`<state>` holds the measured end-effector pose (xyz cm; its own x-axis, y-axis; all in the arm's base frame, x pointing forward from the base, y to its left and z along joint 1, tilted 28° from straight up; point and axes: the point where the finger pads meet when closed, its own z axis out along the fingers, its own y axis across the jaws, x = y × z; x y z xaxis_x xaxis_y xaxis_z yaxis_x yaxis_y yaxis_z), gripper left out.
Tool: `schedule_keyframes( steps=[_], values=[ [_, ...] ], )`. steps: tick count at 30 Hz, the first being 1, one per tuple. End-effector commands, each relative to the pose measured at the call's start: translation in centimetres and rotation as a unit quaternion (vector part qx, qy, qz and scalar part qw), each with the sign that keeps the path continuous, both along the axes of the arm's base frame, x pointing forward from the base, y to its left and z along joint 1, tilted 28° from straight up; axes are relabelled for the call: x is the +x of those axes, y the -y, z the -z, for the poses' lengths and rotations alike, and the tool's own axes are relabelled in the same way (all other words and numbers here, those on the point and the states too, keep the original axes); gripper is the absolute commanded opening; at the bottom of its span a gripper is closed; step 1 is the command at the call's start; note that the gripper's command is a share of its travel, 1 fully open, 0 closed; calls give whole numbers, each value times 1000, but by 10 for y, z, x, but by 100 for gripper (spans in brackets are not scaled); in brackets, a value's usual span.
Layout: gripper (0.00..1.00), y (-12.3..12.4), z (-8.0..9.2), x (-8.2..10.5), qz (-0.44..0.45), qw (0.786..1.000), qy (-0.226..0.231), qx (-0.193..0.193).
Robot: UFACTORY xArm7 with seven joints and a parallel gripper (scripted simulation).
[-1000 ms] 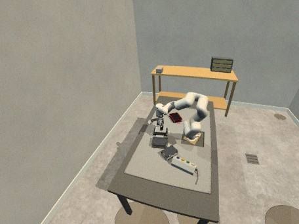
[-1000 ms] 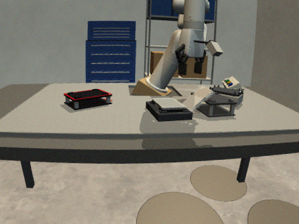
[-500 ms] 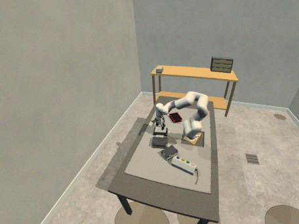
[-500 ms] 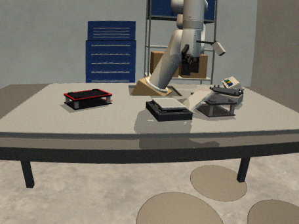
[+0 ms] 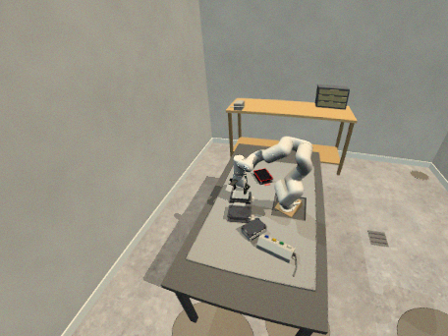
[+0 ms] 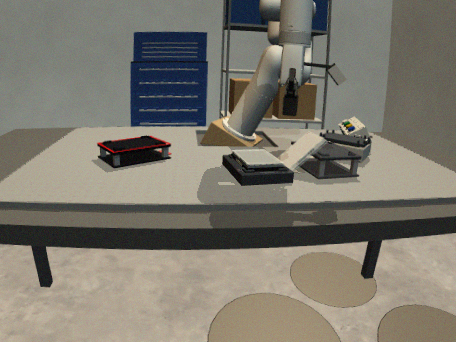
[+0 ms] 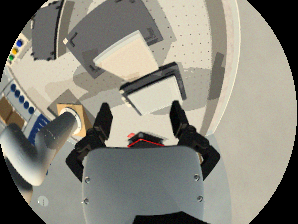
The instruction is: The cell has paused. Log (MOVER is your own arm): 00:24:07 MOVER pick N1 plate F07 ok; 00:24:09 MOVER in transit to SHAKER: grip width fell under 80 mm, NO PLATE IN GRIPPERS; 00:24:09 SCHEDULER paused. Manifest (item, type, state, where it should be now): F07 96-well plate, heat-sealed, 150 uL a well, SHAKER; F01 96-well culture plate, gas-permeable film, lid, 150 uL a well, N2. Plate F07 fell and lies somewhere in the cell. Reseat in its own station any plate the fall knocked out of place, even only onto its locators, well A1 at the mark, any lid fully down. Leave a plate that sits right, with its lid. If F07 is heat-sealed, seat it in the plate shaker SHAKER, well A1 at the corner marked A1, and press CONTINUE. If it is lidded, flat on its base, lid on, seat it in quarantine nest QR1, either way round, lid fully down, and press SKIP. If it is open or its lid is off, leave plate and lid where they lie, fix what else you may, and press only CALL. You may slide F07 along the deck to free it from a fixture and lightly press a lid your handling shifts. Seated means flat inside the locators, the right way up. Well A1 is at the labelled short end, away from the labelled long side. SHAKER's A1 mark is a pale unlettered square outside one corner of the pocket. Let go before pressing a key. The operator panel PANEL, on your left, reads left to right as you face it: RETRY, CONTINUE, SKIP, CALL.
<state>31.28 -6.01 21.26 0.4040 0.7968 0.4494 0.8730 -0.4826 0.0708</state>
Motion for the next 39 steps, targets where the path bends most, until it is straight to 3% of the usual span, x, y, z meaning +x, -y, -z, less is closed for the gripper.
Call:
schedule_keyframes(
  steps=[1,8,25,32,39],
  values=[
    [100,1,-1,1,-116,992,50,-31],
    [100,1,-1,1,-203,974,86,-58],
    [100,1,-1,1,-206,973,87,-59],
    [100,-3,7,3,-224,966,120,51],
    [100,-7,15,6,-240,946,150,160]
  ],
)
